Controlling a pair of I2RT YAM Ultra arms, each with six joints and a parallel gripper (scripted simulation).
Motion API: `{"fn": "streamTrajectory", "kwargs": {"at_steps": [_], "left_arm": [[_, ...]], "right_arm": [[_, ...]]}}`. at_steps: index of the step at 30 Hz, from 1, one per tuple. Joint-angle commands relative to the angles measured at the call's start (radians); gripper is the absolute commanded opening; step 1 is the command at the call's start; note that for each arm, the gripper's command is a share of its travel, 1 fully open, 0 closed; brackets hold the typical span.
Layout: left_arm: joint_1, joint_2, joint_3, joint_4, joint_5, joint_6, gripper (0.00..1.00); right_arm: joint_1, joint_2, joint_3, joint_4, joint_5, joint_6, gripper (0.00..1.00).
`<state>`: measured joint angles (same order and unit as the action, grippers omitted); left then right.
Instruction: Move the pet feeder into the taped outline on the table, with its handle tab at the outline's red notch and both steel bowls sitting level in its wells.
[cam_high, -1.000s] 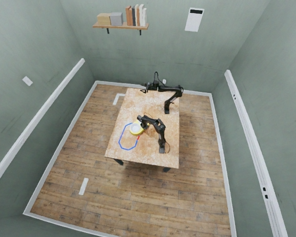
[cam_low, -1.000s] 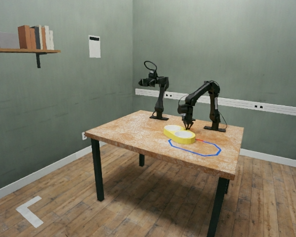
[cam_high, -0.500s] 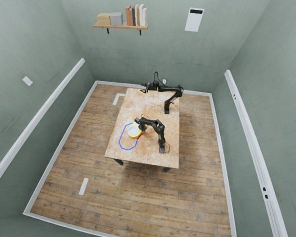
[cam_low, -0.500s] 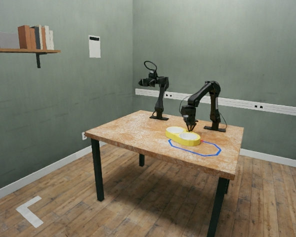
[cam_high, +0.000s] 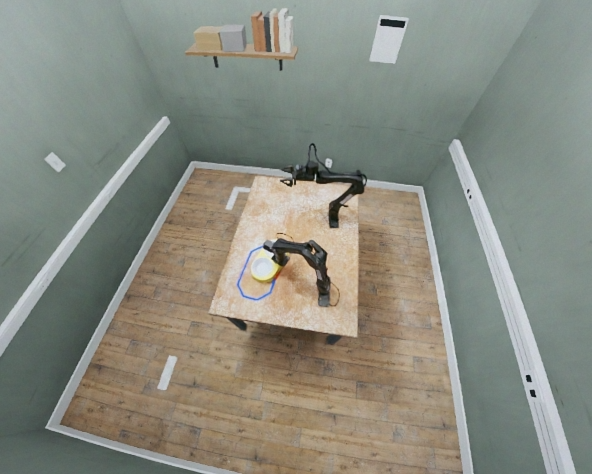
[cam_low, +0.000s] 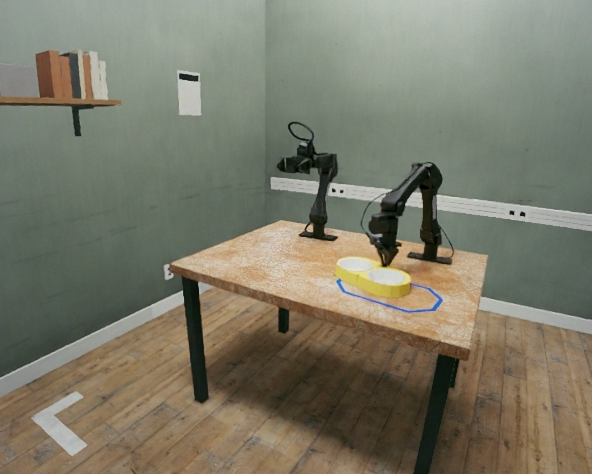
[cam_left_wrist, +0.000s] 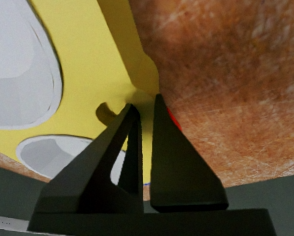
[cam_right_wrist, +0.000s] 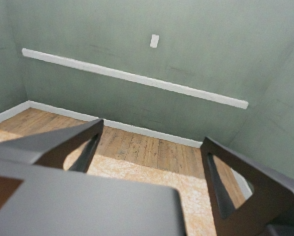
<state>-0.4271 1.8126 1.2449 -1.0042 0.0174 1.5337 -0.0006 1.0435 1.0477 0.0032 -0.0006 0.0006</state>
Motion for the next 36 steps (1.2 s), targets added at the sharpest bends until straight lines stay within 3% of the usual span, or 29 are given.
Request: {"fn": "streamTrajectory", "kwargs": {"at_steps": [1, 36], "left_arm": [[0.029, 0.017, 0.038, -0.017, -0.014, -0.031, 0.16], [0.236, 0.118, 0.198, -0.033, -0.013, -0.069, 0.16]], "right_arm": [[0.011, 0.002, 0.032, 0.016, 0.005, -0.008, 1.00], [0.011, 0.002, 0.032, 0.016, 0.005, -0.008, 1.00]]}}
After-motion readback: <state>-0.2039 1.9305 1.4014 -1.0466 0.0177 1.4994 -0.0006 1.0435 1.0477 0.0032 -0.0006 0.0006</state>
